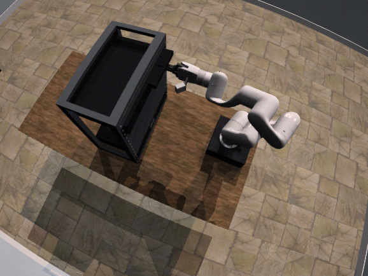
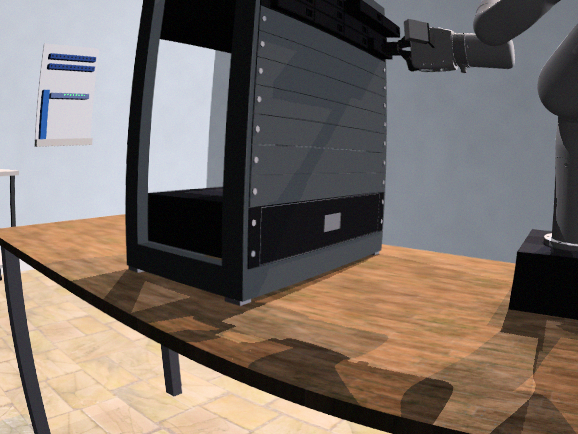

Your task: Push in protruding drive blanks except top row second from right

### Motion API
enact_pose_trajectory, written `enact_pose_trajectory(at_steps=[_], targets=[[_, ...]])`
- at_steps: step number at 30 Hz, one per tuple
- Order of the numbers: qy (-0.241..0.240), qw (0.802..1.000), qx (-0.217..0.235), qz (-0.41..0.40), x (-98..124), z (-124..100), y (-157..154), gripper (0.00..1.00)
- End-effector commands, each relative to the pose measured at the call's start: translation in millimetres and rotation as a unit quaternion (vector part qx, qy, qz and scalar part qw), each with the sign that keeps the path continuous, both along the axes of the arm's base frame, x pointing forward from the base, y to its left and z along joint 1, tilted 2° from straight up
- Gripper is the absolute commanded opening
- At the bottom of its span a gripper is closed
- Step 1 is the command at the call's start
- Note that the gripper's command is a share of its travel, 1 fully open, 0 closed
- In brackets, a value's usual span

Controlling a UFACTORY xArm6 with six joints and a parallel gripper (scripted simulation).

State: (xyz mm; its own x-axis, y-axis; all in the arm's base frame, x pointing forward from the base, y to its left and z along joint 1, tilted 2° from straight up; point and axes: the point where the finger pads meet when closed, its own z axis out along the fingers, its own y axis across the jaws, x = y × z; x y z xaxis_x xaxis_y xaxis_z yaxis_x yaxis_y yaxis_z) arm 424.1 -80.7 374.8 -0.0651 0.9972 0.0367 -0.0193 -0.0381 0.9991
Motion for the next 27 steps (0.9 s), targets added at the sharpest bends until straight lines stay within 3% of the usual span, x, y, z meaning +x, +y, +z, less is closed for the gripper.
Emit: enact_pose_trajectory(at_steps=[1, 27], targets=[[-0.002, 1.000, 0.000, 0.000, 2.1, 1.8, 0.0, 0.00], [-0.002, 1.000, 0.000, 0.000, 6.3, 1.9, 0.3, 0.00]])
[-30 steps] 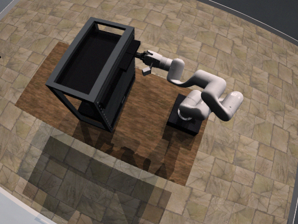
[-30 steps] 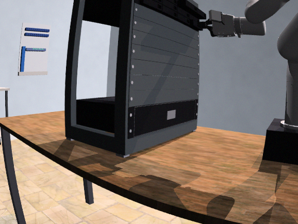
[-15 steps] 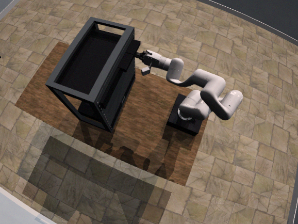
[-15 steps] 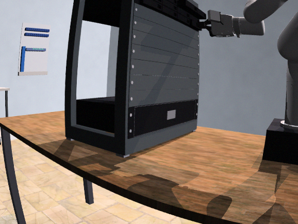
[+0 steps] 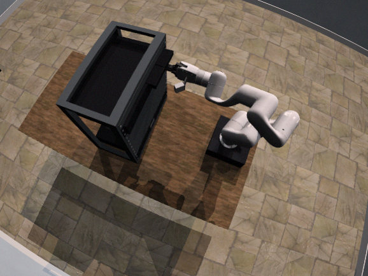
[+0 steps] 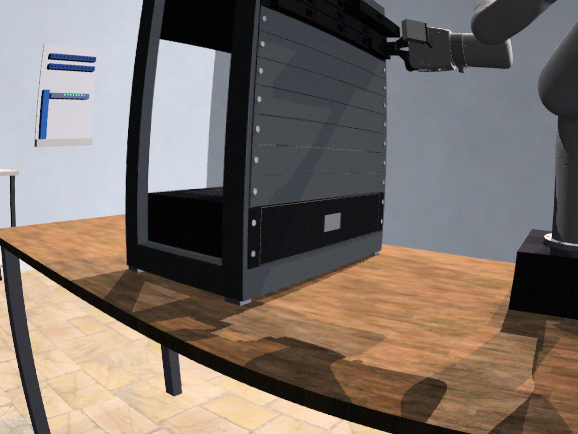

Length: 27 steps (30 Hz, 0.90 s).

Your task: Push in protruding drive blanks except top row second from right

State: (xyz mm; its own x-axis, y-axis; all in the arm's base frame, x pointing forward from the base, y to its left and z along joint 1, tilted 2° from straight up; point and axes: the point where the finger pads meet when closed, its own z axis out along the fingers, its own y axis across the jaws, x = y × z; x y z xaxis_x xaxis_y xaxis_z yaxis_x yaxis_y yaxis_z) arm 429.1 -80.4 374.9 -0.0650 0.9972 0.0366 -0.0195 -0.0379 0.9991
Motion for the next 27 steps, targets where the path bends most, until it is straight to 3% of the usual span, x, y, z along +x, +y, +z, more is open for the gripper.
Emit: enact_pose_trajectory(at_steps=[1, 27], targets=[[-0.002, 1.000, 0.000, 0.000, 2.0, 1.8, 0.0, 0.00], [-0.002, 1.000, 0.000, 0.000, 6.1, 1.9, 0.2, 0.00]])
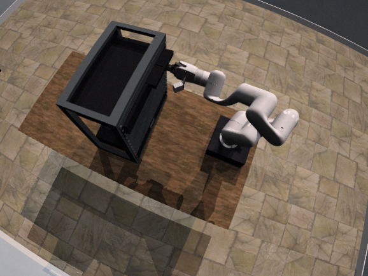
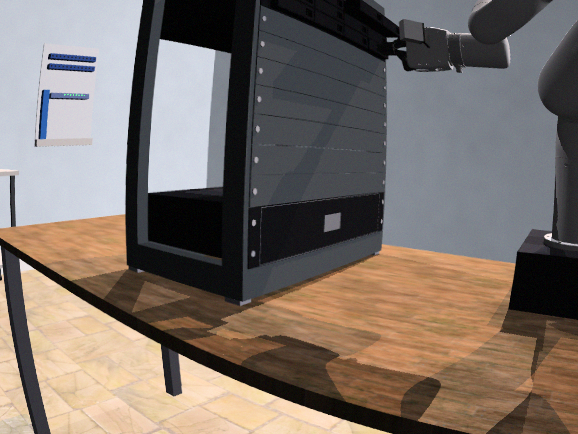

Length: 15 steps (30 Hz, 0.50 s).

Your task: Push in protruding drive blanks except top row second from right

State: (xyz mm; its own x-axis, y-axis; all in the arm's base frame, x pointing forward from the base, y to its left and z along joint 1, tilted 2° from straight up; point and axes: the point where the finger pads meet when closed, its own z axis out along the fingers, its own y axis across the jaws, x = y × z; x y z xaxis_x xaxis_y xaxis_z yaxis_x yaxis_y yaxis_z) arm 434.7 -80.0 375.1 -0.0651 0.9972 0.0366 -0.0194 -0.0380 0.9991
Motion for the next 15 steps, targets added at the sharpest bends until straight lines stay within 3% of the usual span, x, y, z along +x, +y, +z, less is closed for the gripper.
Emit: enact_pose_trajectory(at_steps=[1, 15], targets=[[-0.002, 1.000, 0.000, 0.000, 0.5, 1.8, -0.1, 0.00], [-0.002, 1.000, 0.000, 0.000, 3.5, 1.8, 0.1, 0.00]])
